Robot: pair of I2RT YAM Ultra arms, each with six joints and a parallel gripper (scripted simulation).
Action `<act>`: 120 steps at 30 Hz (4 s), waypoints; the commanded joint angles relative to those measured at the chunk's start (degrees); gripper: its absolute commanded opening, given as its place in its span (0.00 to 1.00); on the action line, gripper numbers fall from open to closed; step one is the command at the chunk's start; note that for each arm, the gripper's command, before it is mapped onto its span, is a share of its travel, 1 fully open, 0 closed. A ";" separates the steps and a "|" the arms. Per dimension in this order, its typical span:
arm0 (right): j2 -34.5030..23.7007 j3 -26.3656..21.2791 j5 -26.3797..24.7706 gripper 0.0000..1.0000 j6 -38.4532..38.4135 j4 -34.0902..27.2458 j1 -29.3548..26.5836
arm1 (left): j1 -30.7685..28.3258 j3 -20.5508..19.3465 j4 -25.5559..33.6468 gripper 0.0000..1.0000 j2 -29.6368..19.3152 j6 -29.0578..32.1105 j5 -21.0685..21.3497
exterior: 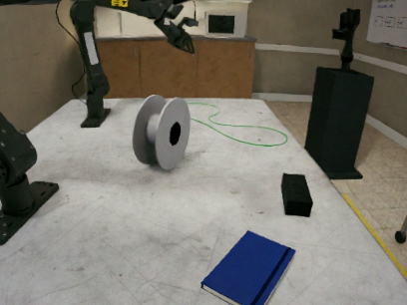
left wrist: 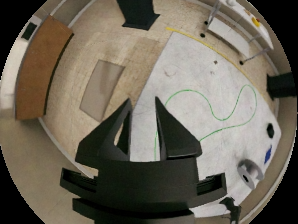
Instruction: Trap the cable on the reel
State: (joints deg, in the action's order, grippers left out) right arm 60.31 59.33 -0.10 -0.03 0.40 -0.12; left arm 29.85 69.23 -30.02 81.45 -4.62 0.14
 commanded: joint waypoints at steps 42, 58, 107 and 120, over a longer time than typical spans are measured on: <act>-1.73 2.20 0.63 0.75 0.15 -0.89 0.70 | -0.53 12.10 -38.27 0.30 22.27 -5.71 -0.51; -1.73 2.20 0.63 0.75 0.15 -0.89 0.70 | -0.60 7.57 -33.26 0.30 23.64 -5.70 -0.50; -1.73 2.20 0.63 0.75 0.15 -0.89 0.70 | 0.38 2.13 -22.90 0.30 24.67 -5.75 -0.48; -1.73 2.20 0.63 0.75 0.15 -0.89 0.70 | 0.79 -0.25 -20.88 0.30 26.34 -5.83 -0.47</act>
State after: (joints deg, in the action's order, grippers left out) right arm 60.31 59.33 -0.10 -0.03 0.40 -0.12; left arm 29.82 69.43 -52.34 108.40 -9.89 0.08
